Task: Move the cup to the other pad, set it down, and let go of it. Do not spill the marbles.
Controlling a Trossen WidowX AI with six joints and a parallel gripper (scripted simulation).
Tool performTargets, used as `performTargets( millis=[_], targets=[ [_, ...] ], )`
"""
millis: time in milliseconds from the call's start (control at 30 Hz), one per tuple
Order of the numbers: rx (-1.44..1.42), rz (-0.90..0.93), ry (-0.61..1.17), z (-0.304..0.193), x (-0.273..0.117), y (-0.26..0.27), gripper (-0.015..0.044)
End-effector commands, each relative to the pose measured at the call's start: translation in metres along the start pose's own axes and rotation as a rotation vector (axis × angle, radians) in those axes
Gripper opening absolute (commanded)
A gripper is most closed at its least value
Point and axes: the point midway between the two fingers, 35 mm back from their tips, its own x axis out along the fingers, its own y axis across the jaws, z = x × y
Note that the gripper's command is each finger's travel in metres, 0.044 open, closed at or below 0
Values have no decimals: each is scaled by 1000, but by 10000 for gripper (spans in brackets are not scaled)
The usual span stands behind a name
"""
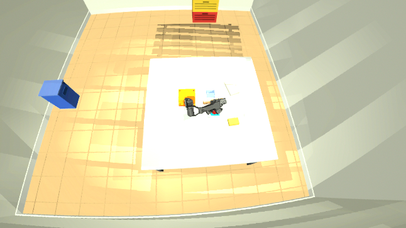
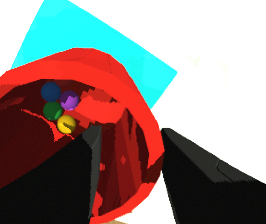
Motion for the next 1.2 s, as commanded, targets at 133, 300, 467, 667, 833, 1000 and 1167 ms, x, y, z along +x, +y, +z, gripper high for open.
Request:
performTargets(
  millis=[133,300,467,667,833,1000,1167],
  targets=[
    [3,1,3,0,-10,1,128],
    [2,0,4,0,-16,1,128],
    [2,0,4,0,-22,2,128],
    [1,-1,3,0,-29,2,128],
    [1,-2,3,0,-35,2,128],
    [-3,-2,0,0,-36,1,154],
    [-3,-2,0,0,-36,1,285]
  ],
)
